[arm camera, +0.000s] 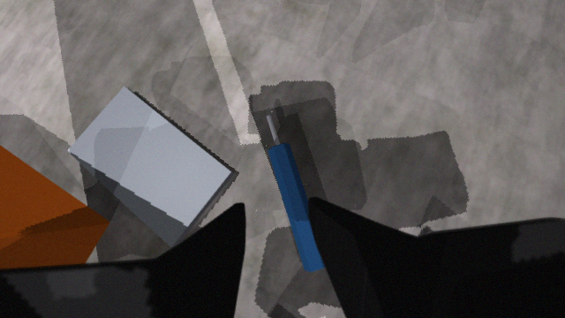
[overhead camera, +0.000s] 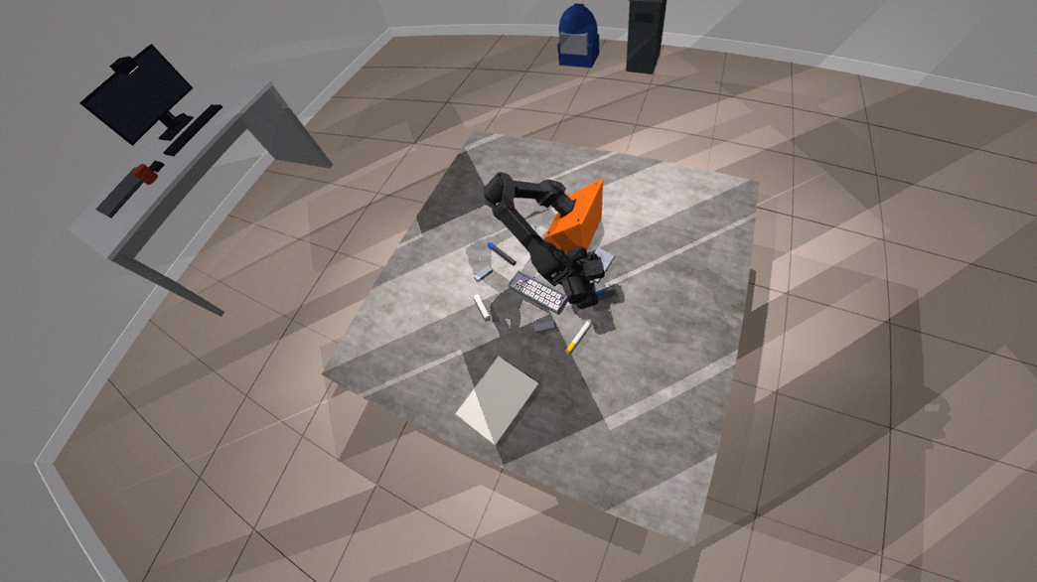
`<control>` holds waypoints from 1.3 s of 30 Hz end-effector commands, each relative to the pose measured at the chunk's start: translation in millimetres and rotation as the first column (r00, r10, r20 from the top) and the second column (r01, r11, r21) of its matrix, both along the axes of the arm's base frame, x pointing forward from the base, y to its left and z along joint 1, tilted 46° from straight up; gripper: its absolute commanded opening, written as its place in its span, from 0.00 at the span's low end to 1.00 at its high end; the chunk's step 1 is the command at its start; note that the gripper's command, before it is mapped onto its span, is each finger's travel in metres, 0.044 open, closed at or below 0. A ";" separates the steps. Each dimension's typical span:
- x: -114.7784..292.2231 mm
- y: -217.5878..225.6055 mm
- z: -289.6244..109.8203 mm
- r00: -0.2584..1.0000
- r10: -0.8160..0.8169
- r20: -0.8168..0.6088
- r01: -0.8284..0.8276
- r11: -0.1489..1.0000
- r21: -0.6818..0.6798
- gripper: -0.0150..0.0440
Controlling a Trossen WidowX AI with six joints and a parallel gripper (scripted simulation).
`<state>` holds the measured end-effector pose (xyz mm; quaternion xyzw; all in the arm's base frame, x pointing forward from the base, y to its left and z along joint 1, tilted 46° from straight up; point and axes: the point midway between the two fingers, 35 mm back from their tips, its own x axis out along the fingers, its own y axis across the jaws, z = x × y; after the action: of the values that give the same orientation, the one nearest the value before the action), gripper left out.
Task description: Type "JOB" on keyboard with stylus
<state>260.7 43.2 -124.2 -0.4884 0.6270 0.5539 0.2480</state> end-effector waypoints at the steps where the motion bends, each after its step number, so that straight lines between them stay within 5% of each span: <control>1: 1.0 10.5 -16.2 0.978 0.191 -0.080 -0.176 0.970 0.165 0.51; 39: -2.1 -0.7 -26.7 0.978 0.191 -0.080 -0.176 0.971 0.164 0.51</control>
<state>261.4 45.6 -149.4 -0.4973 0.5432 0.6438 0.2077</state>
